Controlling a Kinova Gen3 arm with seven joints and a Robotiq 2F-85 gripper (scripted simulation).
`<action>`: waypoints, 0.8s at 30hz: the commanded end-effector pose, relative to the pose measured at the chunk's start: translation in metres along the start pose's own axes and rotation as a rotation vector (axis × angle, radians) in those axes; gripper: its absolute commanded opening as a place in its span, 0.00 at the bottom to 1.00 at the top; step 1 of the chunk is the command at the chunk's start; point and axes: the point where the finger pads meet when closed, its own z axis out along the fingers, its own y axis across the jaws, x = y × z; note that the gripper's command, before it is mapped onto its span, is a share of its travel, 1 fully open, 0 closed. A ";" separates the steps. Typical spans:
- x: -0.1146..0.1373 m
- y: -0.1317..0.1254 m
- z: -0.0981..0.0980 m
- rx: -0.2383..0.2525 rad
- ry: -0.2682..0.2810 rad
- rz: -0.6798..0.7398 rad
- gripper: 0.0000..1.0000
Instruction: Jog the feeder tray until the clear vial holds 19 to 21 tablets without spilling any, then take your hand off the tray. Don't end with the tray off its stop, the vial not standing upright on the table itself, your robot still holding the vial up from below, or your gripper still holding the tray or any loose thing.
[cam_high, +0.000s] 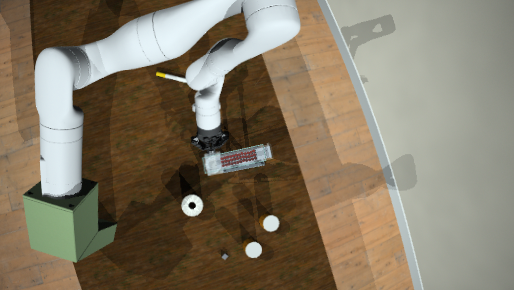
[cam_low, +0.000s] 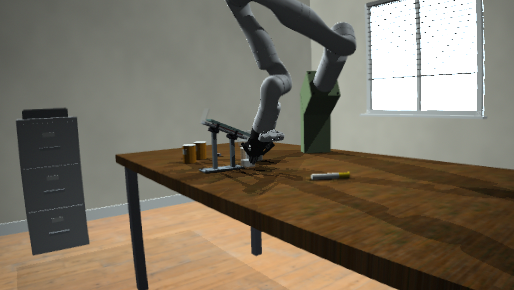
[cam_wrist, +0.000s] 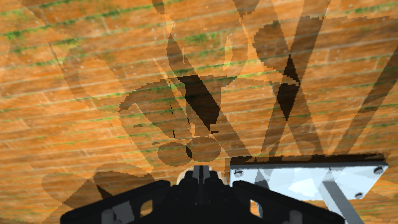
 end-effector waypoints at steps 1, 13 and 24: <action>-0.001 0.000 0.000 -0.001 -0.001 0.001 0.00; 0.009 0.000 -0.007 -0.001 -0.001 0.001 0.00; 0.011 0.000 -0.009 -0.001 -0.001 0.001 0.00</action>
